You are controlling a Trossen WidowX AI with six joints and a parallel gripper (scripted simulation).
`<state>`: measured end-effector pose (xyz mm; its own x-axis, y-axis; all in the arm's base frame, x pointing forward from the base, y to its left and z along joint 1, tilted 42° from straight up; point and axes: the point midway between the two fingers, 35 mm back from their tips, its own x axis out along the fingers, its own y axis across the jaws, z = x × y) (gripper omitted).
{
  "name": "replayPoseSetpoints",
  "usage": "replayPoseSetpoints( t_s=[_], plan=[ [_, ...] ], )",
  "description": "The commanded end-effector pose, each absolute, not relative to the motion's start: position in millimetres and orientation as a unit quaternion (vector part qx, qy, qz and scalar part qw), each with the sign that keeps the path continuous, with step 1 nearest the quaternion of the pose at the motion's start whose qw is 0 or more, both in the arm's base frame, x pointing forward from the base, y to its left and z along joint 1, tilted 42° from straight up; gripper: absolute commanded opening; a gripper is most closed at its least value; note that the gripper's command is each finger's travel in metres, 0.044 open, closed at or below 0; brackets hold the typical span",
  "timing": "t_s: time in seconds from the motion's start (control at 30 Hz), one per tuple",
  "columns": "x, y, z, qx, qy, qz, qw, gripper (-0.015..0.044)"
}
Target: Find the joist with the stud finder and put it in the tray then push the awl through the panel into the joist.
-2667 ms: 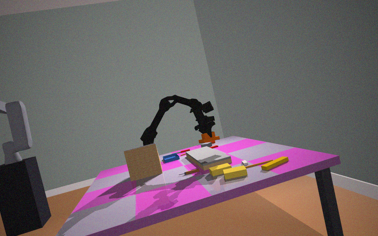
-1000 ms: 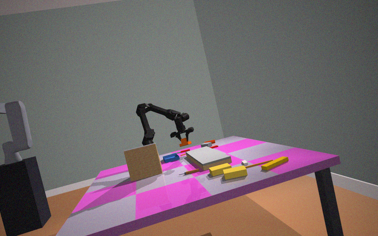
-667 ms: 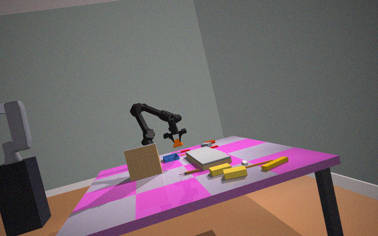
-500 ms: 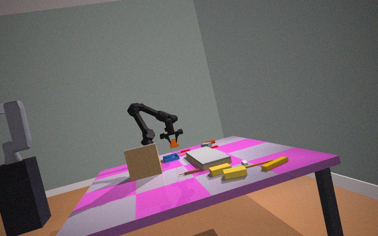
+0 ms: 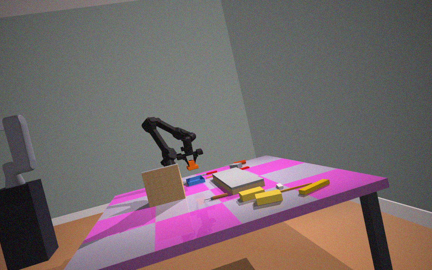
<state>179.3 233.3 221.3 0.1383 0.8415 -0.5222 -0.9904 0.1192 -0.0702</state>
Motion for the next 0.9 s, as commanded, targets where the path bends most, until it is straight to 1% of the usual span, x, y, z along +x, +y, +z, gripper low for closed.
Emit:
replayPoseSetpoints(
  t_s=[0.0, 0.87],
  plan=[
    [181, 237, 217, -0.206, 0.181, 0.630, 0.727, 0.0000],
    [189, 271, 180, -0.205, 0.182, 0.630, 0.727, 0.0000]
  ],
)
